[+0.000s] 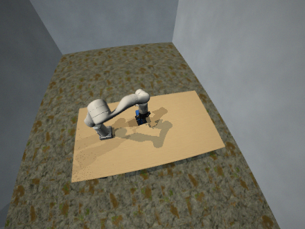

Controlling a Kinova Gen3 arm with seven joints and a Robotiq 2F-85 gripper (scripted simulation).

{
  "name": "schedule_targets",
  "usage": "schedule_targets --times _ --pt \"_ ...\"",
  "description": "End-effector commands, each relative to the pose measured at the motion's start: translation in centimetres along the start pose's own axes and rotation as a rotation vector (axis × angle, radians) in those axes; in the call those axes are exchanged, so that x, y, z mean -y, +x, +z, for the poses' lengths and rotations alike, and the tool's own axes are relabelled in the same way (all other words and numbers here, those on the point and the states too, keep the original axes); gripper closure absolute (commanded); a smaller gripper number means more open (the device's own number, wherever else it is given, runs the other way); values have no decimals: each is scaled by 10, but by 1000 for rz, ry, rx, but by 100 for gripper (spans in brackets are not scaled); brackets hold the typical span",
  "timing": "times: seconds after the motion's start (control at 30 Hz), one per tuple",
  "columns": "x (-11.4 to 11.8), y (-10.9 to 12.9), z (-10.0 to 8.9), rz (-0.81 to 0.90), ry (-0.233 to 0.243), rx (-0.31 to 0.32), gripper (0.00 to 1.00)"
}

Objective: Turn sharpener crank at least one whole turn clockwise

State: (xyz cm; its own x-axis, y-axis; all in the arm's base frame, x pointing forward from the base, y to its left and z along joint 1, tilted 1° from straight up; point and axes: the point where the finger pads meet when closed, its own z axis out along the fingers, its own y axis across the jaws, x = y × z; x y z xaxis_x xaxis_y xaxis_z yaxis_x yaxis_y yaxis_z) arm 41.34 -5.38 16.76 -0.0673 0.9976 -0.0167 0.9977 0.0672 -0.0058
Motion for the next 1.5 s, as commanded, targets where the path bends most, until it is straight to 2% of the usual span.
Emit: schedule_targets --times 0.0,0.33,0.37,1.47 --pt "0 0 -1 0 -1 1 100" --pt "0 0 -1 0 -1 1 100" --pt "0 0 -1 0 -1 1 47" --pt "0 0 -1 0 -1 1 47"
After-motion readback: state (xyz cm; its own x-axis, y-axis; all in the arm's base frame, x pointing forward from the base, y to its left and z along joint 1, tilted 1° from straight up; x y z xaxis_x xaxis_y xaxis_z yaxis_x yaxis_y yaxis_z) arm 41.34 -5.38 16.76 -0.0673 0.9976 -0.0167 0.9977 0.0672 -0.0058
